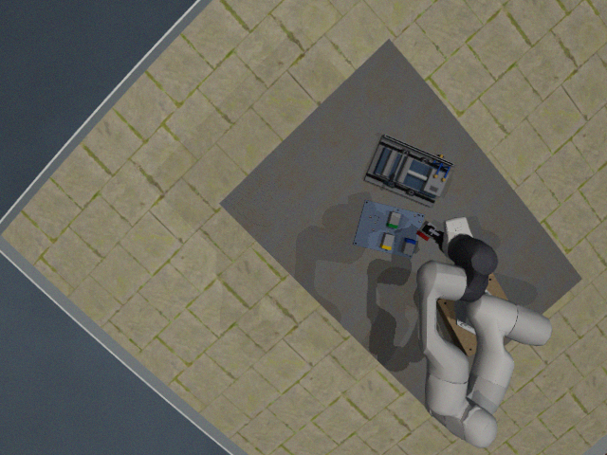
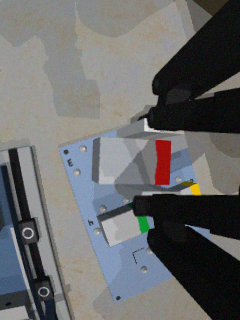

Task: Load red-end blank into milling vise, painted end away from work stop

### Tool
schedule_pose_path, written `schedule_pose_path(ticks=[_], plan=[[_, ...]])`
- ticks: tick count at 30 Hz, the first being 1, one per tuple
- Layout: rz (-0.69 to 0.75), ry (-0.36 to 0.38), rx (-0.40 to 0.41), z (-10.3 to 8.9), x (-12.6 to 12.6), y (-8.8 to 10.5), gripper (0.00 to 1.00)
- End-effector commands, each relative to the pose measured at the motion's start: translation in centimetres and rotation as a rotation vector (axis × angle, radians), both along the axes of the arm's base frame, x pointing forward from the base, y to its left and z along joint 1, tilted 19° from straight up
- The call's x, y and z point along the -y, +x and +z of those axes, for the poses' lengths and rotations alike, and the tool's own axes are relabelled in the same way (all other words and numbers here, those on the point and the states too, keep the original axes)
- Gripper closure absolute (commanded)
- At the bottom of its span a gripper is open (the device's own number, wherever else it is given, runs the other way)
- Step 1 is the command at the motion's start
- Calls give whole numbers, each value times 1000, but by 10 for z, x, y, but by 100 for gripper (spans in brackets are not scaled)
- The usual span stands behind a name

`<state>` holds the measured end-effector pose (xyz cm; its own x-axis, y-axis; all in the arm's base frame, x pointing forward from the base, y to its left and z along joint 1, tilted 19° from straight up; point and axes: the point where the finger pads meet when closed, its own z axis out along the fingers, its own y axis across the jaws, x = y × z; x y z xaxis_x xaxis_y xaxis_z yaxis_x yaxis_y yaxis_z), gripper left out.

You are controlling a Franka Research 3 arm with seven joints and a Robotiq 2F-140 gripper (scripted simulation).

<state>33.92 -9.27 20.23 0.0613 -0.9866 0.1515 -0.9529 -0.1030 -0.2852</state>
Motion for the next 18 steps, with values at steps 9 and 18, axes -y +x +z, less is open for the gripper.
schedule_pose_path(ticks=[9,18], plan=[[-228,73,31,0,-3,1,100],[-228,73,31,0,-3,1,100]])
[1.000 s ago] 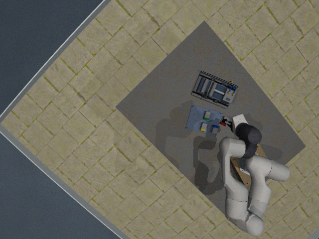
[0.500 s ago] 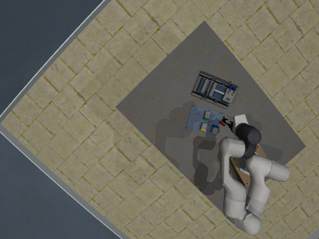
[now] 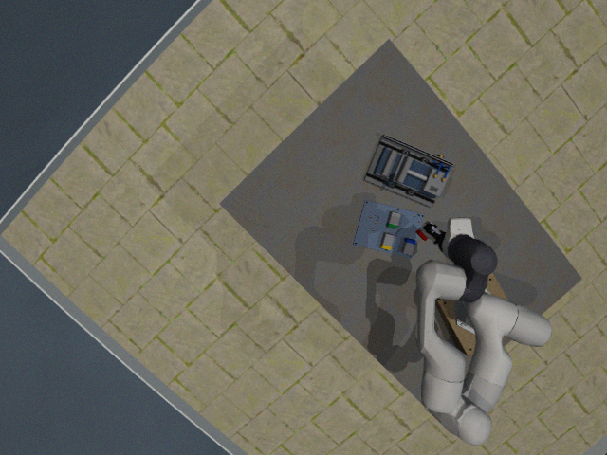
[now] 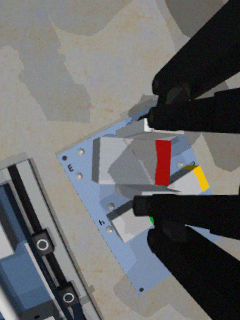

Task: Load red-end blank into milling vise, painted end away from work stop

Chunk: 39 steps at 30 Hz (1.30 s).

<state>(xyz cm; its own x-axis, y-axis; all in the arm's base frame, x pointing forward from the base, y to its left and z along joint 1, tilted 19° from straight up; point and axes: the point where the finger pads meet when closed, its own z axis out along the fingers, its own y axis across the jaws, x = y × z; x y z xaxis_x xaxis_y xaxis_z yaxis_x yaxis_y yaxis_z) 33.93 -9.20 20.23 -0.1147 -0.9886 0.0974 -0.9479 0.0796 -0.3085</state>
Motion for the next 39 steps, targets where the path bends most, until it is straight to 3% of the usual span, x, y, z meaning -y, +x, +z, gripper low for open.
schedule_pose_path(ticks=[1,6,19,23,36,39], plan=[[-53,19,7,0,-2,1,100],[-222,71,30,0,-2,1,100],[-217,69,30,0,-1,0,100],[-391,125,53,0,-2,1,100],[-379,120,52,0,-1,0,100],[-490,156,67,0,-2,1,100]])
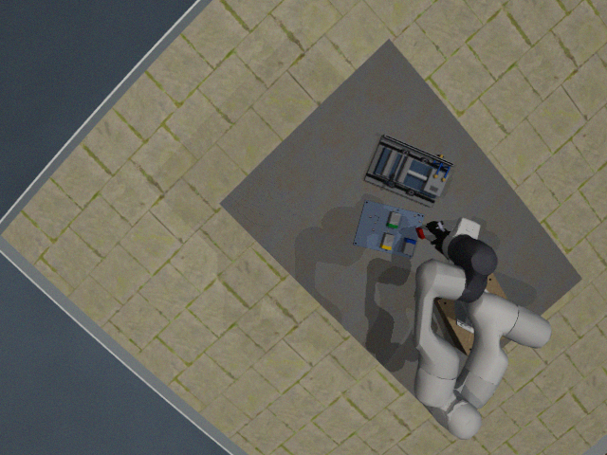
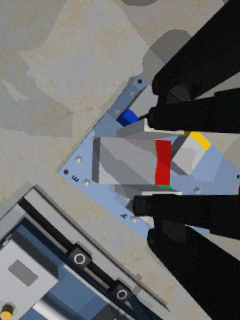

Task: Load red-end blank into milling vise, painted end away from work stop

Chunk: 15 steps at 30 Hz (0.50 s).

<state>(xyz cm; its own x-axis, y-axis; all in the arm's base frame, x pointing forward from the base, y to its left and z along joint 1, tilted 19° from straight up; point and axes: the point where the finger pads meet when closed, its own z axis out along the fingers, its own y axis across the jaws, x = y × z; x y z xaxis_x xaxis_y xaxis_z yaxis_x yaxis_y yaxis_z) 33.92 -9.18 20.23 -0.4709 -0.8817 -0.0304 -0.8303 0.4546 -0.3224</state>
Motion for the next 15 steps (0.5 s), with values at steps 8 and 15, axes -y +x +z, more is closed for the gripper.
schedule_pose_path(ticks=[8,15], plan=[[-153,49,21,0,-2,1,100],[-198,63,27,0,0,0,100]])
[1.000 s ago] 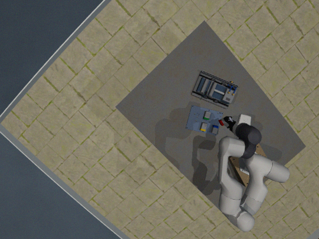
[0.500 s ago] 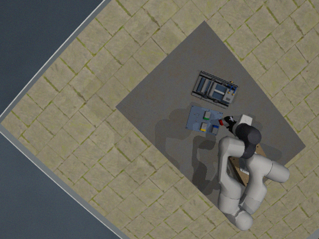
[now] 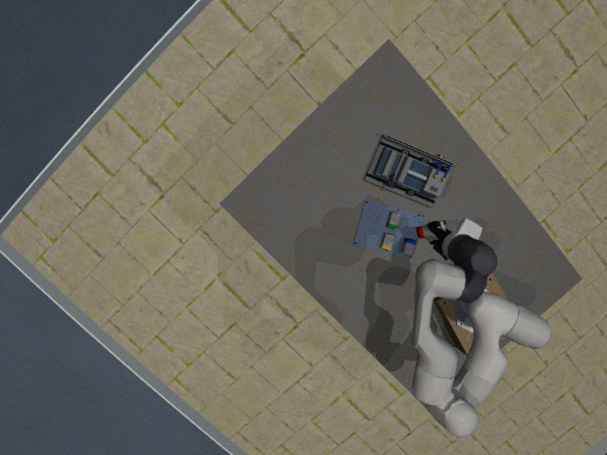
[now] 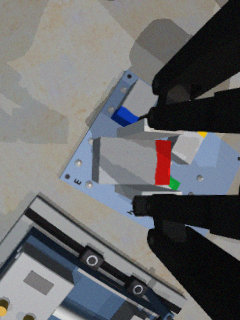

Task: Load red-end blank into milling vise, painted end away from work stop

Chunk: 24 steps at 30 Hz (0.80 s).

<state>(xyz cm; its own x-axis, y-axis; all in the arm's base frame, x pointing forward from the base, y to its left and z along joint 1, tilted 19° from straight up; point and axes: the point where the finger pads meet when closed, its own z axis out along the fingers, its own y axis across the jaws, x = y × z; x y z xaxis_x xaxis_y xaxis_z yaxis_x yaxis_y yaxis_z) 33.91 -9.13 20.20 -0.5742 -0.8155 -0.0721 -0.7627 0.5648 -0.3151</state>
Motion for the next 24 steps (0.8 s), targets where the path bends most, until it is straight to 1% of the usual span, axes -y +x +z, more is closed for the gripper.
schedule_pose_path(ticks=[1,3,16,20,24], plan=[[-119,38,16,0,0,0,100],[-206,65,28,0,0,0,100],[-202,63,27,0,1,0,100],[-376,118,51,0,-1,1,100],[-376,118,51,0,-1,1,100]])
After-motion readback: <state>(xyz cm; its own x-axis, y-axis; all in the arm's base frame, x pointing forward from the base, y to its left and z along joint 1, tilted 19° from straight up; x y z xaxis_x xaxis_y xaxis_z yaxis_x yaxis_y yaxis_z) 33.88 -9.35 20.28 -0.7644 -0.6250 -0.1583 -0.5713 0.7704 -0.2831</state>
